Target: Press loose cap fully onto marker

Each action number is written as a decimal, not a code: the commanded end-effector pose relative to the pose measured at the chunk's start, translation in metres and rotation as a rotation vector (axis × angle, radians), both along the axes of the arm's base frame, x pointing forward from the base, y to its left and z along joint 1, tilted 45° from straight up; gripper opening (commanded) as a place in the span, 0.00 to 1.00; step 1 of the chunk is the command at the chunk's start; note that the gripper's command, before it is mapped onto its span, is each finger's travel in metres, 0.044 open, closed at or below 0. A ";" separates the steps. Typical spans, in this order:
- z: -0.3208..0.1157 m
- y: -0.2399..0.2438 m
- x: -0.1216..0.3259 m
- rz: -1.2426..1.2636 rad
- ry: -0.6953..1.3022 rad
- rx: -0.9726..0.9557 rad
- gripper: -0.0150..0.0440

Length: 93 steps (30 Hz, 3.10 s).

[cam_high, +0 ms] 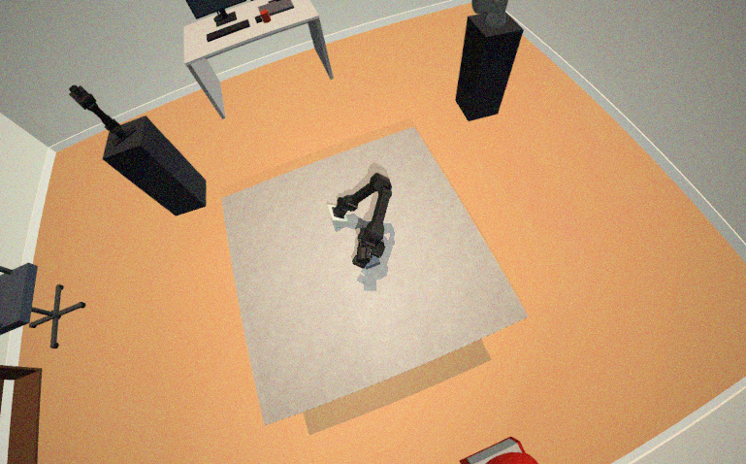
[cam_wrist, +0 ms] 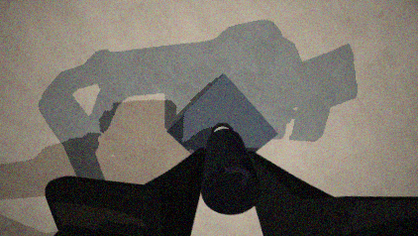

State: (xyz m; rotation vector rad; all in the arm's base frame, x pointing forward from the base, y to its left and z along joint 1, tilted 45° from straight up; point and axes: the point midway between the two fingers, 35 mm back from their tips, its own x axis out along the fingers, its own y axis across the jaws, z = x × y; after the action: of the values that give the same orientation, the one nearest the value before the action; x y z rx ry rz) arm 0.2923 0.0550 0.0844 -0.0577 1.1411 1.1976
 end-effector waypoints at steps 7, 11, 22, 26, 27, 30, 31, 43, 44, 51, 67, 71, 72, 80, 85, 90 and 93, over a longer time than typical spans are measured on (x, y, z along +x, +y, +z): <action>-0.001 0.001 0.000 -0.001 0.001 0.002 0.34; -0.001 0.001 0.000 -0.001 0.001 0.002 0.52; -0.001 0.001 0.000 -0.001 0.001 0.002 1.00; 0.012 -0.012 0.003 -0.002 0.001 0.000 1.00; 0.020 -0.021 0.005 -0.002 0.001 -0.001 1.00; 0.046 -0.046 0.006 -0.001 0.002 -0.001 1.00; 0.051 -0.051 0.006 -0.001 0.002 0.000 1.00; 0.045 -0.047 0.007 -0.486 0.474 -0.054 0.60; 0.044 -0.047 0.007 -0.518 0.505 -0.057 0.56; 0.044 -0.047 0.007 -0.529 0.516 -0.058 0.25; 0.038 -0.041 0.006 -0.529 0.516 -0.058 0.25; 0.034 -0.037 0.006 -0.529 0.515 -0.058 0.25; 0.033 -0.036 0.006 -0.529 0.515 -0.058 0.25; 0.024 -0.027 0.005 -0.529 0.515 -0.057 0.25; 0.019 -0.022 0.004 -0.529 0.515 -0.057 0.25; 0.015 -0.018 0.004 -0.529 0.515 -0.057 0.25; 0.019 -0.022 0.006 -0.532 0.501 -0.061 0.25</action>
State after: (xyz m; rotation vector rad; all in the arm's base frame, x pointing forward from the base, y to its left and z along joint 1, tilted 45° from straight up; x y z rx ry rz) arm 0.2982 0.0340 0.1022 0.4978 1.5093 0.7129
